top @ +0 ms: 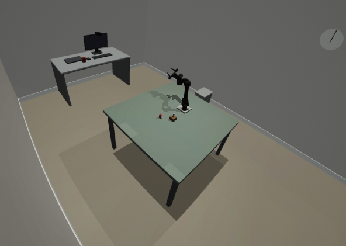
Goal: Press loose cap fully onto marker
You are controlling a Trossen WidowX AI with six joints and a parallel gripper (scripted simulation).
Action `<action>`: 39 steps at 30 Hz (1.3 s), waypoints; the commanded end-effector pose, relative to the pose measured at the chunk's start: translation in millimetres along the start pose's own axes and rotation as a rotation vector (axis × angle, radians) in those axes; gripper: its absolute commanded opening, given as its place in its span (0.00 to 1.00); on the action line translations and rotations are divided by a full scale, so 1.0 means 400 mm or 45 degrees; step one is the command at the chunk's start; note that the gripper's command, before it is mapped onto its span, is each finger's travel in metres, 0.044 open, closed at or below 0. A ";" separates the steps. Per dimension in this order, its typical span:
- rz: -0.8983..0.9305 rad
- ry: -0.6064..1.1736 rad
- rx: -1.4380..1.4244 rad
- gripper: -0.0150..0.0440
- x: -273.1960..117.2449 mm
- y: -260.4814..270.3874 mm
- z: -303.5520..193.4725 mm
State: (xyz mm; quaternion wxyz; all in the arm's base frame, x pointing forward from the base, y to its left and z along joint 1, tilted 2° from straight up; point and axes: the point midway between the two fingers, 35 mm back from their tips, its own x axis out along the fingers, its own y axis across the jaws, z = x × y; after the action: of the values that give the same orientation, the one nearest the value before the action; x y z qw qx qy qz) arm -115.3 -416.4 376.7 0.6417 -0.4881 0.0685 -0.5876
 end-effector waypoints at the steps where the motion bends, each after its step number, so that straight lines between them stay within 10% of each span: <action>1: 0.002 0.001 0.004 0.89 0.002 0.002 0.000; 6: 0.072 0.037 0.148 0.69 0.066 0.085 0.005; 22: 0.682 0.331 0.726 0.69 0.260 0.641 0.208; 39: 1.561 0.766 0.734 0.69 0.003 1.122 0.621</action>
State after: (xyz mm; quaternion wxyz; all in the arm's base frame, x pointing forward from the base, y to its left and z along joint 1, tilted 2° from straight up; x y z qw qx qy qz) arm 326.6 -399.8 212.6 0.9202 -0.0210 0.2771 -0.2756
